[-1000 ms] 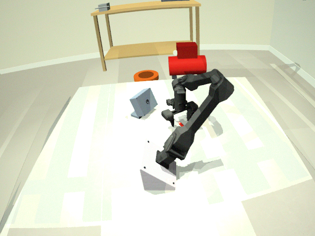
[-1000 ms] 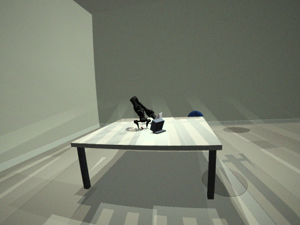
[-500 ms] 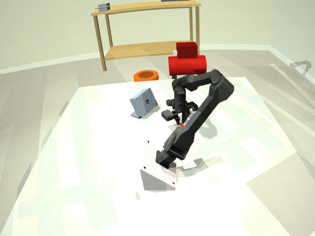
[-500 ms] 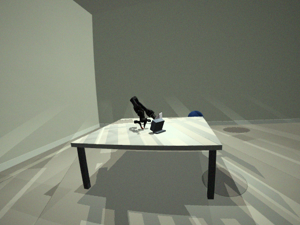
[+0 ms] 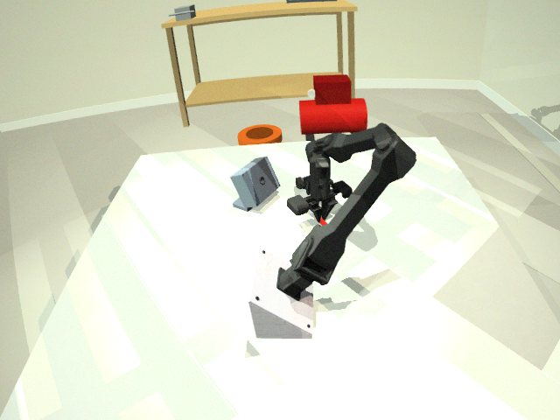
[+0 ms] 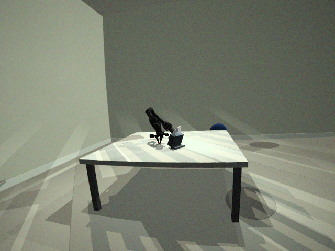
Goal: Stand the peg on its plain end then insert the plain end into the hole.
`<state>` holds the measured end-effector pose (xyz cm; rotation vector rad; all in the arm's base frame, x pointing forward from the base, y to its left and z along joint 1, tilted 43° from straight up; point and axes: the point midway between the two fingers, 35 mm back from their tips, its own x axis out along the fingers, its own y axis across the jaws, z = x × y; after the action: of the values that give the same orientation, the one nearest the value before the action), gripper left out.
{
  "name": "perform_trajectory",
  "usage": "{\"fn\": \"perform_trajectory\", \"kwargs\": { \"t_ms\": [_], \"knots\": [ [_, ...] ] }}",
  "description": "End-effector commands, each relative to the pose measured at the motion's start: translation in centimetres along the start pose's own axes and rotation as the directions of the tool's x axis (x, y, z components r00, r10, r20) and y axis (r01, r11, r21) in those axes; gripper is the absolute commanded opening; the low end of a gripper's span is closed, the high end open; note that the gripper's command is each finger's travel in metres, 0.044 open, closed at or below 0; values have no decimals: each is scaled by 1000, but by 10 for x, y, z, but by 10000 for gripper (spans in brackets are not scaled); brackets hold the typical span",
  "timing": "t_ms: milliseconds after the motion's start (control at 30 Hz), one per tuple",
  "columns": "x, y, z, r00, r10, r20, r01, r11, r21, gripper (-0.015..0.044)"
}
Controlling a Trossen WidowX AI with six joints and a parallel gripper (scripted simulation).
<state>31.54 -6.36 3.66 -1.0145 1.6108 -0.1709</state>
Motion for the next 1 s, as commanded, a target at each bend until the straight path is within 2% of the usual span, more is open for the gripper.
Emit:
{"fn": "perform_trajectory", "kwargs": {
  "t_ms": [0,967],
  "knots": [
    [0,0,0,1000,-4,-1,4,1000,-3,49],
    [-15,0,-10,973,1,231,0,1000,-2,49]
  ]
}}
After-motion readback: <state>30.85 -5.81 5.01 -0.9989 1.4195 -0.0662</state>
